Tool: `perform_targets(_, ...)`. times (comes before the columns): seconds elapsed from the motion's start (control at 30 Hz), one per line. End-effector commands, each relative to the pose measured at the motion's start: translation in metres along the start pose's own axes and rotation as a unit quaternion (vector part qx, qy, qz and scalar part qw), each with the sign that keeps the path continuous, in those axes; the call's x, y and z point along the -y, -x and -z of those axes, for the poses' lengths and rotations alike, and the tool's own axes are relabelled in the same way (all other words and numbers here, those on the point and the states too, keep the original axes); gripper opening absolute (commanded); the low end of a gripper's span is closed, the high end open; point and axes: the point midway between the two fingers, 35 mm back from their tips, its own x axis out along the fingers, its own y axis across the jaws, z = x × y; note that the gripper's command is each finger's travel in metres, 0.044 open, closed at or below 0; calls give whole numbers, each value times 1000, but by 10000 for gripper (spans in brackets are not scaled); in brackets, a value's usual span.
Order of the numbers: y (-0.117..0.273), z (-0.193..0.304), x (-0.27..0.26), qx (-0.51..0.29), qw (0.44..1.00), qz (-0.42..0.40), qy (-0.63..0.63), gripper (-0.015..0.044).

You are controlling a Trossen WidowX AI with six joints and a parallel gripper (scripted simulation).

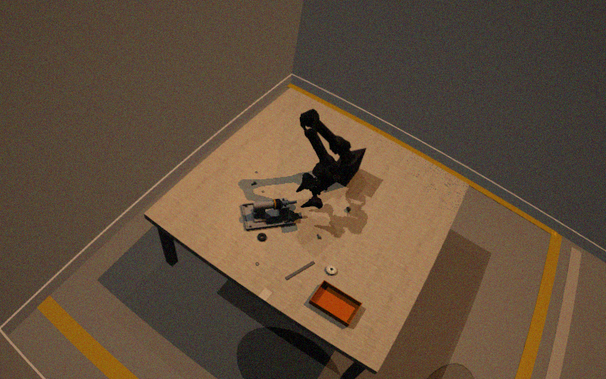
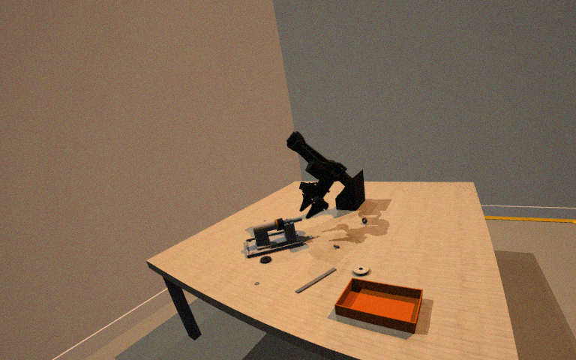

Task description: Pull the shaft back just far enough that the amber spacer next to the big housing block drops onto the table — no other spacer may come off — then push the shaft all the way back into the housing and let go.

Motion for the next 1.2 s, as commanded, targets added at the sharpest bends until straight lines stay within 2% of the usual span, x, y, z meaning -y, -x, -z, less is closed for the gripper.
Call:
perform_targets(0.0, 0, 0, 1, 0, 1000, 2, -2, 440)
perform_targets(1.17, -42, 1, 2, 1, 1000, 3, -2, 440)
